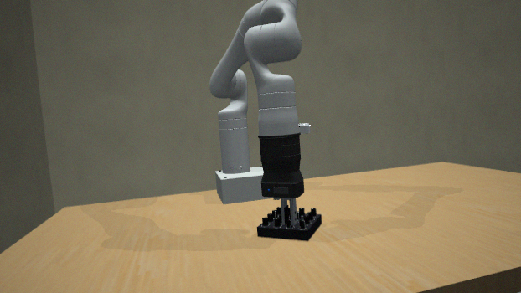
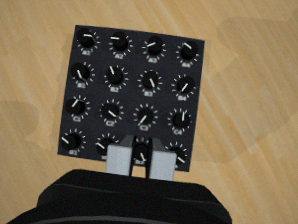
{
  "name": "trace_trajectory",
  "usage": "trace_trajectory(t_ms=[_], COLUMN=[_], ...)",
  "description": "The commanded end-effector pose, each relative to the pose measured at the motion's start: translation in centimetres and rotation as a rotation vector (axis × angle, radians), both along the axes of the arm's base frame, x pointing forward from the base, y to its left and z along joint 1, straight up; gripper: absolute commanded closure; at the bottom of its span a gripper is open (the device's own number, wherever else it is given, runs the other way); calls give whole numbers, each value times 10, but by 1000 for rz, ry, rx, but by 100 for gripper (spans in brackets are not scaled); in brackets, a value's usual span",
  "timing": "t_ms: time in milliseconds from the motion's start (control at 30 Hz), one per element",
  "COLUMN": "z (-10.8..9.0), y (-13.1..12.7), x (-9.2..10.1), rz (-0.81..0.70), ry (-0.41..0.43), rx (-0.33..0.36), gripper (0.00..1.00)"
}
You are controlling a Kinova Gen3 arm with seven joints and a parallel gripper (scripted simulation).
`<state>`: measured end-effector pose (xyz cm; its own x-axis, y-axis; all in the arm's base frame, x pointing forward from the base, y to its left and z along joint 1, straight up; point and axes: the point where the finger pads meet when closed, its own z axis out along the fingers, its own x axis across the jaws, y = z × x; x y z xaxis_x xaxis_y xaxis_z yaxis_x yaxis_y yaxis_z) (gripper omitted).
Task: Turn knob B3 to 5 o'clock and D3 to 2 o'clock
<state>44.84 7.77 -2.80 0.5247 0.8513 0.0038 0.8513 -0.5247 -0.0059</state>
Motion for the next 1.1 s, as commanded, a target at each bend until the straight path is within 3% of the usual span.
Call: trace_trajectory(t_ms=[0,1067], z=[1,1], y=[0,0], x=[1,1], rz=[0,36], ry=[-2,-2], rx=[1,1], gripper=[70,70])
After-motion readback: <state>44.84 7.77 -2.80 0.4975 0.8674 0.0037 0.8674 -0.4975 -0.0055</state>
